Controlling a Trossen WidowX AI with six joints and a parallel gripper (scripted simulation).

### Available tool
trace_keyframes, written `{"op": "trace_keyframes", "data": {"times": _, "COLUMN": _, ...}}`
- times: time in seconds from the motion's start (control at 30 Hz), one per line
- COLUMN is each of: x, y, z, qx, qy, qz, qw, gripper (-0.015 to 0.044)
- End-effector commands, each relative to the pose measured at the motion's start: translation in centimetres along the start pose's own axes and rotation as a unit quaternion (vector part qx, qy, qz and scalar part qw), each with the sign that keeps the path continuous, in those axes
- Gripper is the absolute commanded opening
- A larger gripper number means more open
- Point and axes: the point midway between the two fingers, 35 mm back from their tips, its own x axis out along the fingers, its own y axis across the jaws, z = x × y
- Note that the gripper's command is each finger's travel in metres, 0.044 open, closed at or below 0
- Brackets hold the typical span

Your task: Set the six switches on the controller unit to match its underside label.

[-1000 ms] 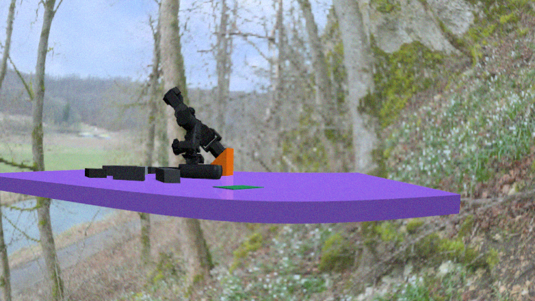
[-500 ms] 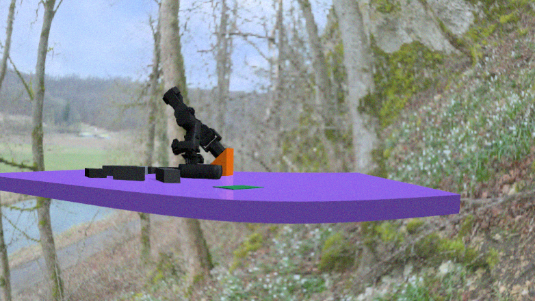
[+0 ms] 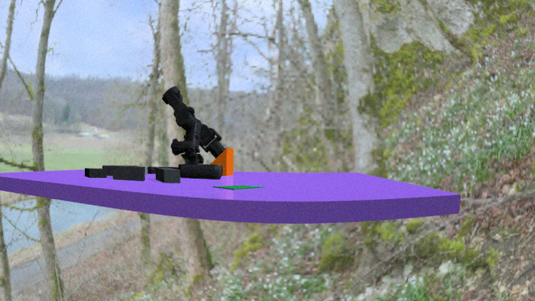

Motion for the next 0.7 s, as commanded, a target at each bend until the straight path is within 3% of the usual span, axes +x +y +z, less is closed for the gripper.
{"op": "trace_keyframes", "data": {"times": 0.0, "x": 0.1, "y": 1.0, "z": 0.1, "qx": 0.002, "qy": 0.002, "qz": 0.005, "qw": 1.0, "gripper": 0.0}}
{"op": "trace_keyframes", "data": {"times": 0.67, "x": 0.8, "y": 3.5, "z": 0.1, "qx": 0.003, "qy": 0.002, "qz": 0.005, "qw": 1.0, "gripper": 0.0}}
